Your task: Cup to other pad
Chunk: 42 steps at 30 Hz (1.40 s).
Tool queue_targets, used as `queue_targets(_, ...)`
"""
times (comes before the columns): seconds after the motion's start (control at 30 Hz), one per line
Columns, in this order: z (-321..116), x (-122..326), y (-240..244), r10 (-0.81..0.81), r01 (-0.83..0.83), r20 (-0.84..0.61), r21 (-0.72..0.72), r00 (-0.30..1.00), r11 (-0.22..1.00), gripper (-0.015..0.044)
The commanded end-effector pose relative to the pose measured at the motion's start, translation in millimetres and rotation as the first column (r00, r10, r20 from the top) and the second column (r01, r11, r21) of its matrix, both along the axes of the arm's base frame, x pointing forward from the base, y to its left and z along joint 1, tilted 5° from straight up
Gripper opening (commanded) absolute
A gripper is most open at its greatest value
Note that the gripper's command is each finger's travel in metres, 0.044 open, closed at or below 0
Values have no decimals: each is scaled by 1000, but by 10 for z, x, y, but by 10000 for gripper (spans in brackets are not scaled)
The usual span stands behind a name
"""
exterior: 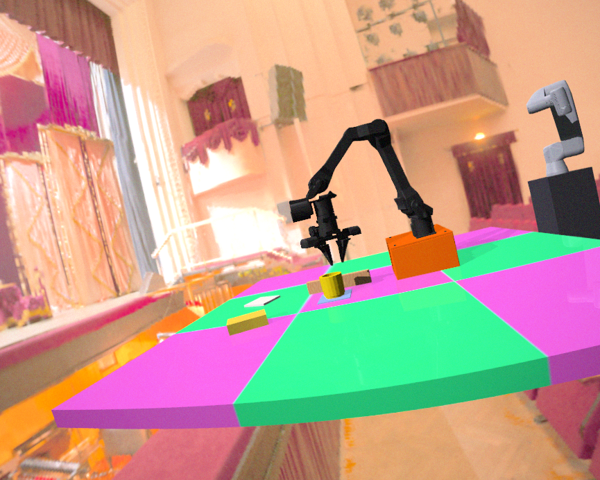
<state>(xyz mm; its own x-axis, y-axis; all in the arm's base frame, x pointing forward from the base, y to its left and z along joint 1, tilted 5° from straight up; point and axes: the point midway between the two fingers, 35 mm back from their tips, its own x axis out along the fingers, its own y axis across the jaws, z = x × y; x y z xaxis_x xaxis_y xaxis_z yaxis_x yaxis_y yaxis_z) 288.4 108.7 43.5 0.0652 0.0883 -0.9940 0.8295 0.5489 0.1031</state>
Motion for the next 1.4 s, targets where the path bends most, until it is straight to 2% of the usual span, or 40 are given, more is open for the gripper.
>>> queue_targets(0.0,-47,9,14,-7,7,-7,2,1000,1000,166)
queue_targets(1.37,-634,56,64,-7,7,-7,2,1000,1000,166)
